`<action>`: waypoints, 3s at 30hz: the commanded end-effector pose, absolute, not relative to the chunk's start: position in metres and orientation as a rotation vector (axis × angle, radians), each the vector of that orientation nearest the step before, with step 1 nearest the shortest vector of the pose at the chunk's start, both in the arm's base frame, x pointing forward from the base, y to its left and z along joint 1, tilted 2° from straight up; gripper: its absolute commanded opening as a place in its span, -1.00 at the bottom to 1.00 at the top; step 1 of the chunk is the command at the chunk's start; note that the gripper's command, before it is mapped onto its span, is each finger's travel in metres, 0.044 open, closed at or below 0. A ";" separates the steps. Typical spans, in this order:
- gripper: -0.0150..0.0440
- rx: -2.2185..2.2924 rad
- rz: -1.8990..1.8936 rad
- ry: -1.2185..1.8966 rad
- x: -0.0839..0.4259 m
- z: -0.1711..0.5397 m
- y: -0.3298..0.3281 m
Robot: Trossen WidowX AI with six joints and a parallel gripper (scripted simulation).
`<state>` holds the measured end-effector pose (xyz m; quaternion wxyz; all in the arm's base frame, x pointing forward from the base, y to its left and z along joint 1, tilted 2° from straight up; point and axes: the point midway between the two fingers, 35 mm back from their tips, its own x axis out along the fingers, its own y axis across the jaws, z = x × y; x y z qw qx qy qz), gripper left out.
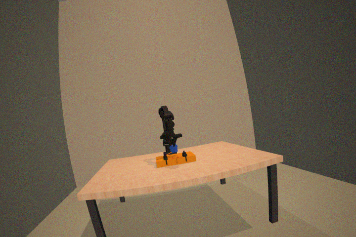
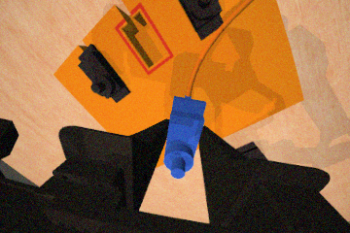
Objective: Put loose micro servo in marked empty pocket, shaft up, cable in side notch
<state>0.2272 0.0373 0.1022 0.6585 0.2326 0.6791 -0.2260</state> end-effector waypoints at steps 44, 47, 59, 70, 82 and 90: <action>-0.49 -0.045 0.080 1.579 0.292 0.104 0.043; -0.49 -0.045 0.080 1.578 0.304 0.104 0.044; -0.49 -0.045 0.080 1.575 0.339 0.104 0.047; -0.49 -0.045 0.080 1.575 0.339 0.095 0.047; -0.49 -0.045 0.080 1.575 0.339 0.084 0.047; -0.49 -0.045 0.080 1.575 0.339 0.084 0.047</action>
